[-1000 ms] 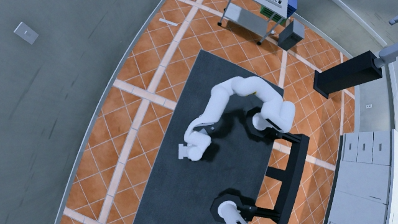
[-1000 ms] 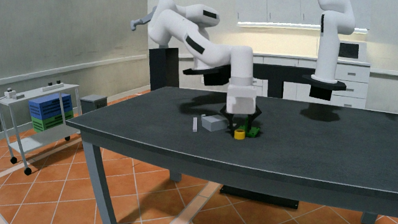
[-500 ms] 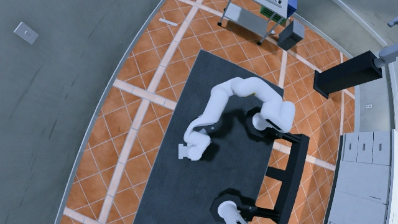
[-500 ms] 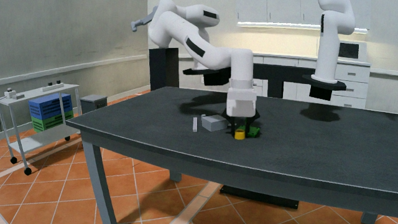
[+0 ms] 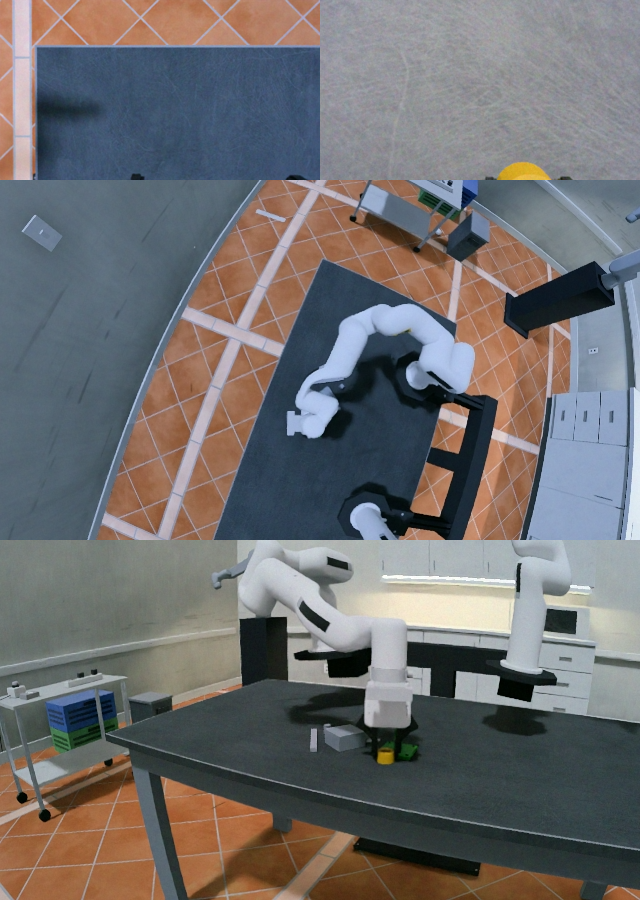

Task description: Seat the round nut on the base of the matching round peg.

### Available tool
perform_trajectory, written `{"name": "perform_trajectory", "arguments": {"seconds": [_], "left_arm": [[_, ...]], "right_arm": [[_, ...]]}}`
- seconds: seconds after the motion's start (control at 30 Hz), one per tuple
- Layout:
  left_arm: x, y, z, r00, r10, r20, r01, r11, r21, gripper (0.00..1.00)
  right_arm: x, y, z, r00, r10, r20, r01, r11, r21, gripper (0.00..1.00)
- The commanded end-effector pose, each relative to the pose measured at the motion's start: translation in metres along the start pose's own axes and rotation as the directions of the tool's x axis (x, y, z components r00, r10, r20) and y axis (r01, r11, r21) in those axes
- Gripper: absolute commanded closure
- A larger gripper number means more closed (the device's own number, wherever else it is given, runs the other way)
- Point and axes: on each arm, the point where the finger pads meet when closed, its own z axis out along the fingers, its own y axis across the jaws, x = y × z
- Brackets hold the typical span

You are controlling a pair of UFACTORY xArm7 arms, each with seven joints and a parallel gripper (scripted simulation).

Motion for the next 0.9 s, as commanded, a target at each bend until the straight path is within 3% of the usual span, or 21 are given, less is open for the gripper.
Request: {"name": "perform_trajectory", "arguments": {"seconds": [0.0, 0.23, 0.57, 0.7, 0.87], "left_arm": [[0.0, 0.0, -0.001, 1.0, 0.0, -0.002, 0.0, 1.0, 0.0, 0.0], [0.0, 0.0, -0.001, 1.0, 0.0, -0.002, 0.0, 1.0, 0.0, 0.0], [0.0, 0.0, -0.001, 1.0, 0.0, -0.002, 0.0, 1.0, 0.0, 0.0], [0.0, 0.0, -0.001, 1.0, 0.0, -0.002, 0.0, 1.0, 0.0, 0.0], [0.0, 0.0, -0.001, 1.0, 0.0, -0.002, 0.0, 1.0, 0.0, 0.0]], "right_arm": [[0.001, 0.0, -0.006, 1.0, 0.0, -0.001, 0.0, 1.0, 0.001, 1.0], [0.001, -0.001, -0.042, 1.0, 0.001, -0.001, -0.001, 1.0, 0.001, 1.0], [0.001, -0.001, -0.05, 1.0, 0.0, -0.001, 0.0, 1.0, 0.0, 1.0], [0.001, -0.001, -0.071, 1.0, -0.001, -0.001, 0.001, 1.0, 0.0, 1.0], [0.001, -0.001, -0.072, 1.0, -0.001, -0.001, 0.001, 1.0, 0.0, 1.0]]}}
